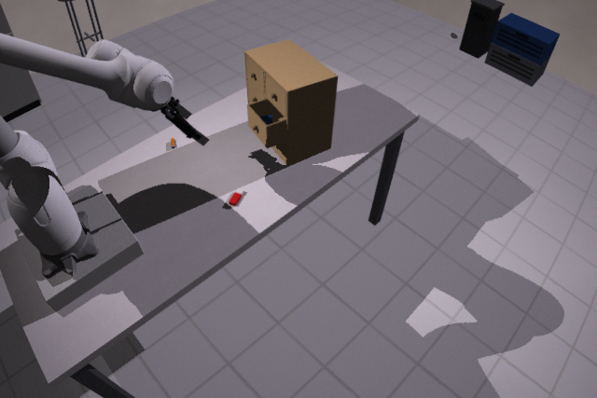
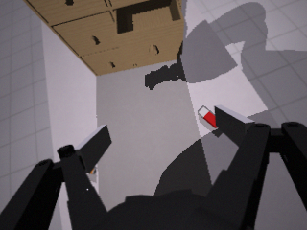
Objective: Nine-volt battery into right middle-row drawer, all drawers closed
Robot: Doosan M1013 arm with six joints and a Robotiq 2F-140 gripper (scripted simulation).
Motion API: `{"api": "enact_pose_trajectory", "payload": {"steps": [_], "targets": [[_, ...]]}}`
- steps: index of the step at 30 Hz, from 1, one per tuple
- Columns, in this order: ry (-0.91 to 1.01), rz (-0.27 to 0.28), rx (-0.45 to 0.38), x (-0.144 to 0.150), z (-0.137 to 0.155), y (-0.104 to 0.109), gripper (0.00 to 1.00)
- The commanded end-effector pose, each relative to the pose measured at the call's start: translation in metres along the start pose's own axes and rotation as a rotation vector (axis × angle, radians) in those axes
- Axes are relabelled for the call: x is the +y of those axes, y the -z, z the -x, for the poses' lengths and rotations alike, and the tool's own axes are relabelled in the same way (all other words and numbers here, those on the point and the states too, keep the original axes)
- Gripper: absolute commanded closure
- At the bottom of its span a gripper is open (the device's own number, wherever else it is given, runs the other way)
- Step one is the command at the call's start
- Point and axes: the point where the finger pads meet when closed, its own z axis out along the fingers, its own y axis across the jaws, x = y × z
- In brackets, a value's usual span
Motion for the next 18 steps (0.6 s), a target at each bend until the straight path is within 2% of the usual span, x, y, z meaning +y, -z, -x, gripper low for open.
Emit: {"api": "enact_pose_trajectory", "payload": {"steps": [1,10,18], "targets": [[-0.002,0.016,0.054,0.002,-0.001,-0.007,0.00],[-0.002,0.016,0.153,0.002,-0.004,-0.018,0.00],[-0.002,0.022,0.185,0.004,-0.005,-0.021,0.00]]}}
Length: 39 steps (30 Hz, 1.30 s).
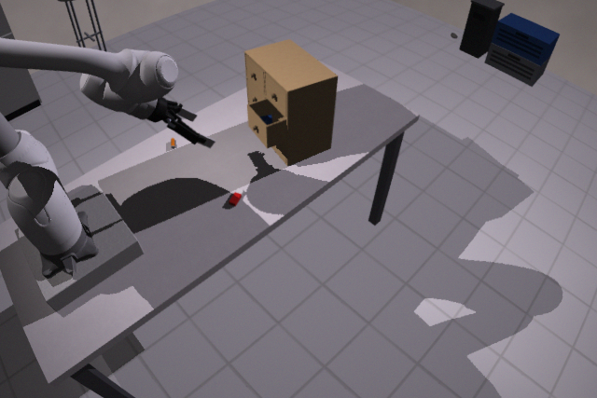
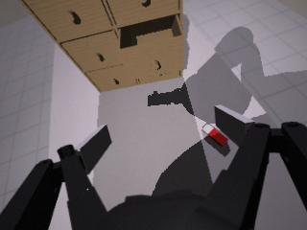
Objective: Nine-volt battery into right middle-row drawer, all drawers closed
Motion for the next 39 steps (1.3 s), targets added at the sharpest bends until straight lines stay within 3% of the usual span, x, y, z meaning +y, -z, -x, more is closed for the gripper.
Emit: {"api": "enact_pose_trajectory", "payload": {"steps": [1,33,39], "targets": [[-0.002,0.029,0.030,0.000,0.000,-0.002,0.00],[0.001,0.028,0.171,0.000,0.000,-0.019,0.00],[0.001,0.025,0.248,-0.001,-0.001,-0.027,0.00]]}}
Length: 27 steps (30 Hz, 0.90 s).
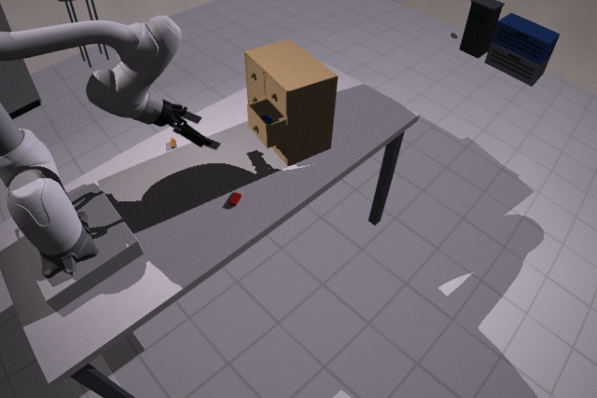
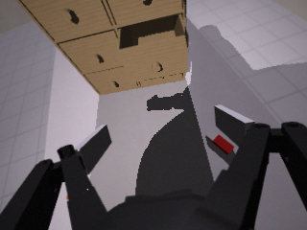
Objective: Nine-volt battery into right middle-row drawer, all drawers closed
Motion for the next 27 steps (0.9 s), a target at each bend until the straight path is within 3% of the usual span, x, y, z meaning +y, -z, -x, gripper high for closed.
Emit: {"api": "enact_pose_trajectory", "payload": {"steps": [1,4,18,27], "targets": [[-0.003,0.038,0.235,0.000,0.000,-0.006,0.00],[-0.003,0.036,0.272,0.000,0.000,-0.011,0.00],[0.002,0.045,0.283,0.000,0.000,-0.025,0.00],[0.002,0.058,0.356,0.000,0.000,-0.030,0.00]]}}
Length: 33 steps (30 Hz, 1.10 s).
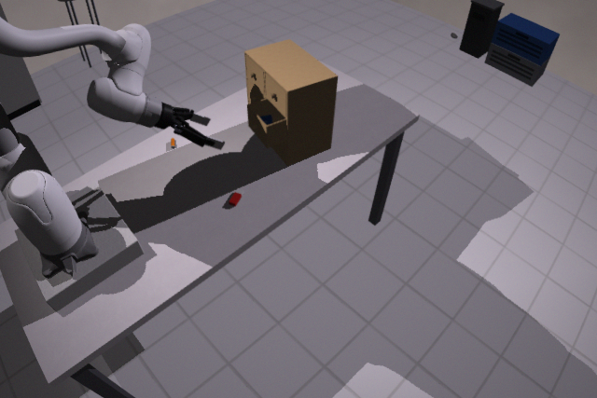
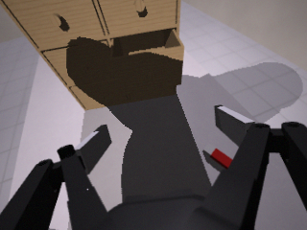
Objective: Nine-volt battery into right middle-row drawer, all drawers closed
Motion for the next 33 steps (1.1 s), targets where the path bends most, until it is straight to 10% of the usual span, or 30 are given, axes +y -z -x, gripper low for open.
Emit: {"api": "enact_pose_trajectory", "payload": {"steps": [1,15,16,33], "targets": [[-0.028,-0.077,0.235,0.0035,0.0038,-0.0025,0.00],[-0.038,-0.098,0.332,0.0032,0.0040,-0.0040,0.00],[-0.038,-0.098,0.332,0.0032,0.0040,-0.0040,1.00],[-0.038,-0.098,0.332,0.0032,0.0040,-0.0040,1.00]]}}
